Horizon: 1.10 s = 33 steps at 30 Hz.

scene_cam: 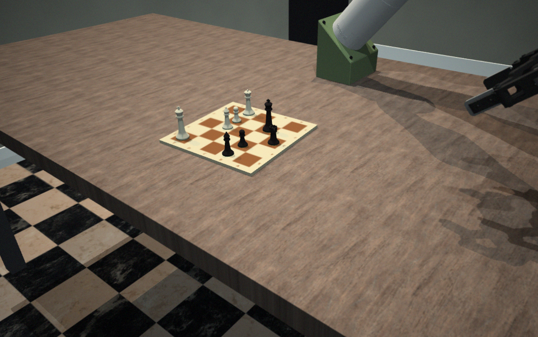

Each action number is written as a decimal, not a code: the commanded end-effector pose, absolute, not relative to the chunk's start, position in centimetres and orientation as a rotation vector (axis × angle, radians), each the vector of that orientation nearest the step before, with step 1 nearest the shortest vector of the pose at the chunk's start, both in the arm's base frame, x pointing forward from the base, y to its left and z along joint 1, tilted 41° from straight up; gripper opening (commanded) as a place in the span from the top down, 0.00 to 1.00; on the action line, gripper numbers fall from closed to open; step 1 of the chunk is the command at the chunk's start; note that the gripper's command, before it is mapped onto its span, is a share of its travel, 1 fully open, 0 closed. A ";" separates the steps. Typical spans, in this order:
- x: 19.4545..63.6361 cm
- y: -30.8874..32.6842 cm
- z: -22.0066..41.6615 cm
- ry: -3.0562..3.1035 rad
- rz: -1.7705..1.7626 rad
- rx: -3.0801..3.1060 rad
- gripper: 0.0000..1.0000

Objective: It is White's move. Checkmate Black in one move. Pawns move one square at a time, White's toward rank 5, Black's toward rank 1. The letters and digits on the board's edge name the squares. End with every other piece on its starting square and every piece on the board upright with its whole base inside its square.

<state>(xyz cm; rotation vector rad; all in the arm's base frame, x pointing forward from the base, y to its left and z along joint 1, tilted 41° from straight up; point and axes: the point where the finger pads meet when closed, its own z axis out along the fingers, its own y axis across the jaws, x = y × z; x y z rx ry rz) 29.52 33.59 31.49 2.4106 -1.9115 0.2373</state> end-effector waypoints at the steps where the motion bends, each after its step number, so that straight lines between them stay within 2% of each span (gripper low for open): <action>1: 29.8 33.4 31.9 -1.917 0.255 2.411 0.00; 20: 30.6 28.0 38.6 -1.902 0.248 2.423 0.00; 33: 31.2 27.6 36.8 -1.967 0.202 2.353 0.00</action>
